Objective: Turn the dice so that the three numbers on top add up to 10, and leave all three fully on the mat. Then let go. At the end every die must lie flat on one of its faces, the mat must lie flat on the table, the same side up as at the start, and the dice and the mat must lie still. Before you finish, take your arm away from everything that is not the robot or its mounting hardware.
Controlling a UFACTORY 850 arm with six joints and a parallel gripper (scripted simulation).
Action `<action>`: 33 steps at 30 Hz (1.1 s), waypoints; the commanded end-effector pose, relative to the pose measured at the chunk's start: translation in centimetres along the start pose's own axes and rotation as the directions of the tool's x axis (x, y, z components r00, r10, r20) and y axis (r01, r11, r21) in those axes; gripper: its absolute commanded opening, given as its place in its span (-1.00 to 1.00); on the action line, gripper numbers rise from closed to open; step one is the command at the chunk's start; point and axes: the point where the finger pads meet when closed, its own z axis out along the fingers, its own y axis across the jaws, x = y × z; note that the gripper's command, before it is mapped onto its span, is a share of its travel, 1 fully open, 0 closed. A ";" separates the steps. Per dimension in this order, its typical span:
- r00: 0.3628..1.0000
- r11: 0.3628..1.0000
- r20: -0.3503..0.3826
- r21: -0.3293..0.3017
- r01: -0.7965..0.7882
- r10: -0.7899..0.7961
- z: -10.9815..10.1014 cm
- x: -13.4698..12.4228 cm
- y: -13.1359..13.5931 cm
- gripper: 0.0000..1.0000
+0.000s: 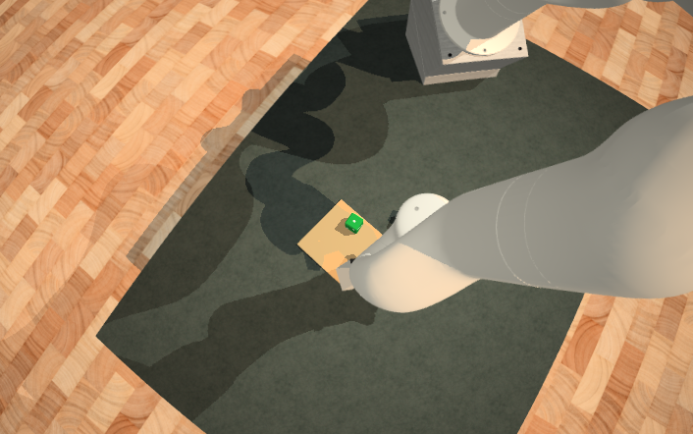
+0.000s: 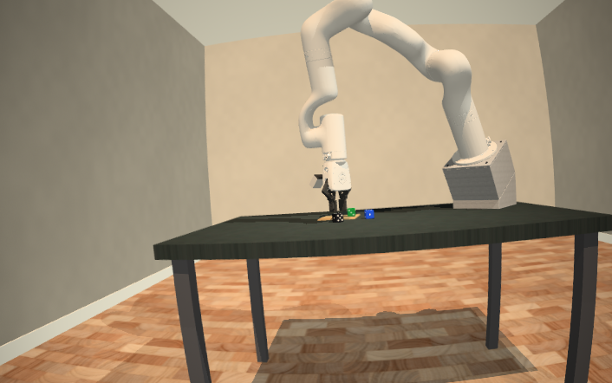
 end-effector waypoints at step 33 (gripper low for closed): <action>1.000 1.000 -0.001 0.001 0.000 0.000 3.4 0.1 -0.1 -0.05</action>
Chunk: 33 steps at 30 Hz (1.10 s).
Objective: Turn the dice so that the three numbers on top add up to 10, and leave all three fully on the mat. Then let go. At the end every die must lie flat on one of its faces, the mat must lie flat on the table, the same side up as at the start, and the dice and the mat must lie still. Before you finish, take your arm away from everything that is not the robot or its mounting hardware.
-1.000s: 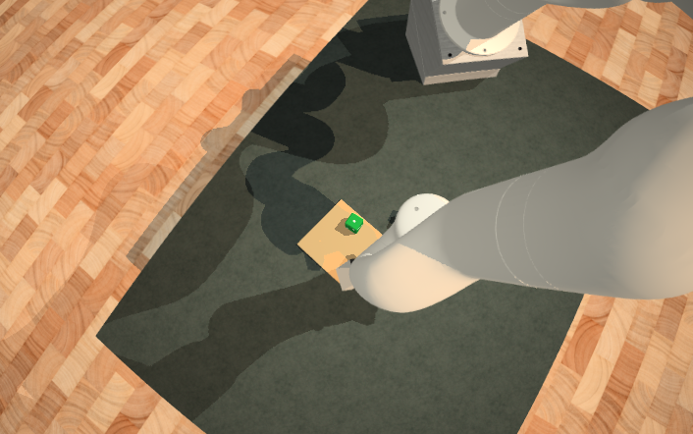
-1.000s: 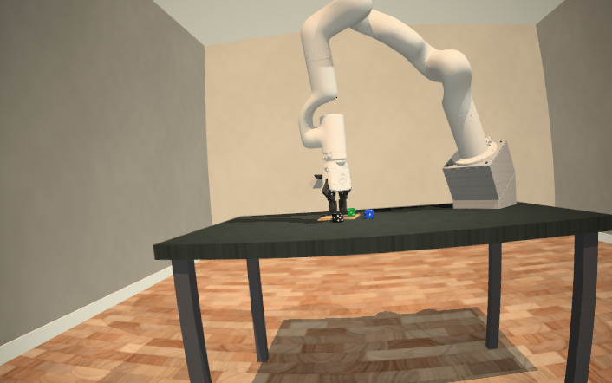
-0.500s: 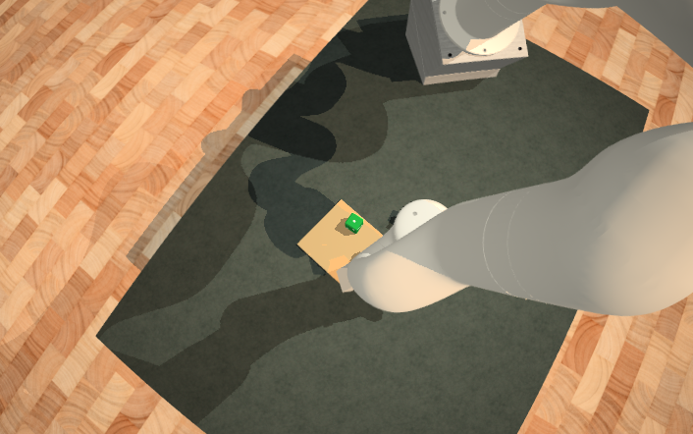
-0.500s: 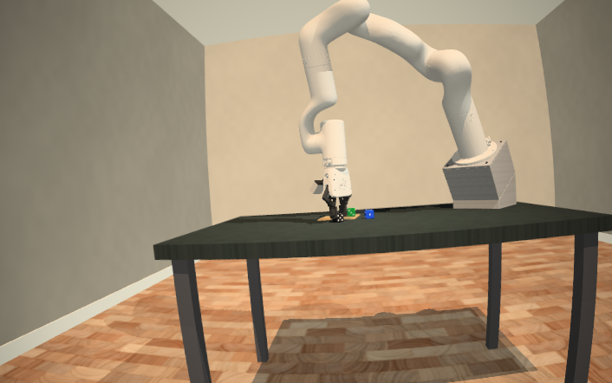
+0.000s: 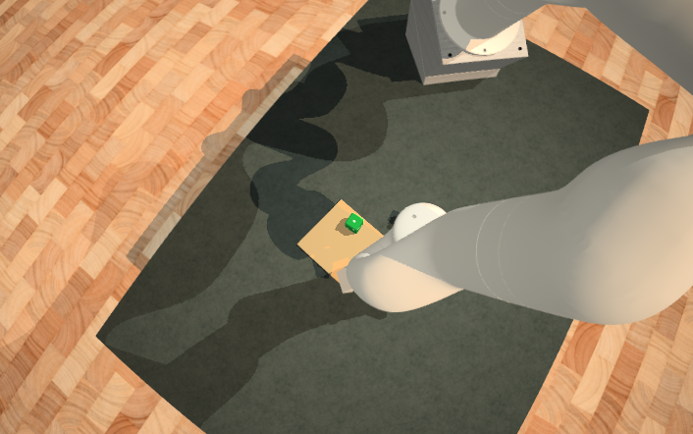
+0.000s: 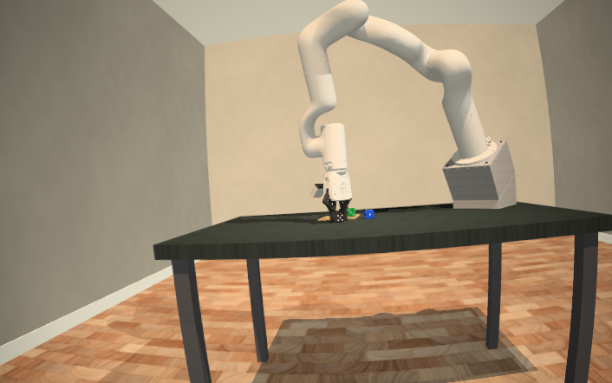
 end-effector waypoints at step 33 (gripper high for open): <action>1.000 1.000 -0.001 0.001 0.000 0.000 0.0 0.0 -0.1 -0.47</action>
